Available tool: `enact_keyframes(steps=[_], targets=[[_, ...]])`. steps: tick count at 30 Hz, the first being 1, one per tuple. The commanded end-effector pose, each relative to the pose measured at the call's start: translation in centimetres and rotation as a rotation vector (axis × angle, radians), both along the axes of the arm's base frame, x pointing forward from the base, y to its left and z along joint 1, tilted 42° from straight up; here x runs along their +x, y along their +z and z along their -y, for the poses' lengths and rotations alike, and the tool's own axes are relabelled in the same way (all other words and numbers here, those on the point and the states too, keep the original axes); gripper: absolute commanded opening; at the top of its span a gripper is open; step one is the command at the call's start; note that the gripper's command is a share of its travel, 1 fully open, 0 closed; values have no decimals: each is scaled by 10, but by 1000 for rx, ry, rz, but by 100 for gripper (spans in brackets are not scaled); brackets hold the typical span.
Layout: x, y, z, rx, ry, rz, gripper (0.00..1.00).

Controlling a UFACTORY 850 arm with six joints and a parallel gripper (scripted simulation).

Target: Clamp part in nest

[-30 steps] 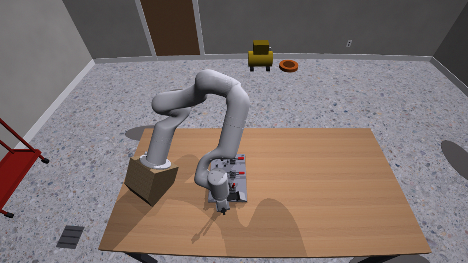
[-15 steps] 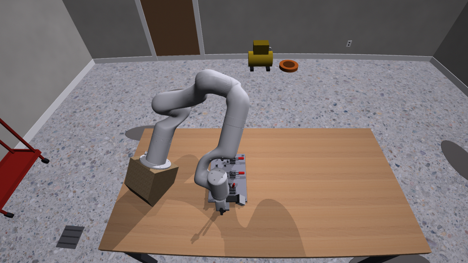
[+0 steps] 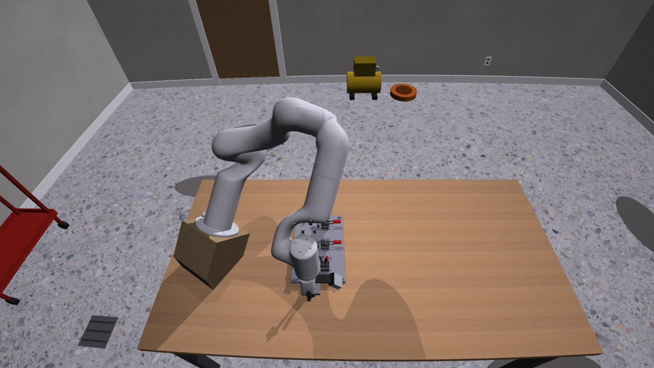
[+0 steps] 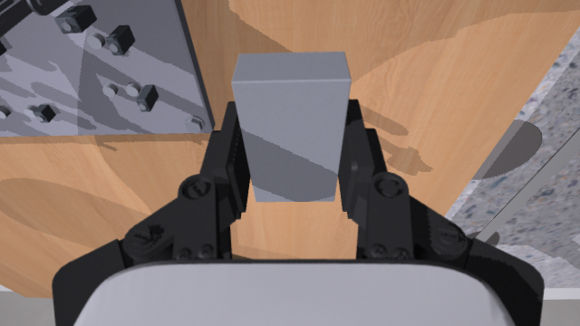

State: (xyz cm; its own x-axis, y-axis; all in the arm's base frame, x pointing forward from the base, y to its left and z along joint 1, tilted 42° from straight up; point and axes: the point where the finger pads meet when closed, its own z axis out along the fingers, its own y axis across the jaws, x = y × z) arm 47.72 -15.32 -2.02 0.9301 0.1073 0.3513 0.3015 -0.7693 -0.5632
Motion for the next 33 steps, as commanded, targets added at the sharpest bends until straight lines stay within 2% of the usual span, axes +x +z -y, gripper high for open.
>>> enact_keyframes(steps=[1,33], targets=[[-1,-1,0,-1,-1,1,0],[-20,-27,-11,-1,-1,1,0]])
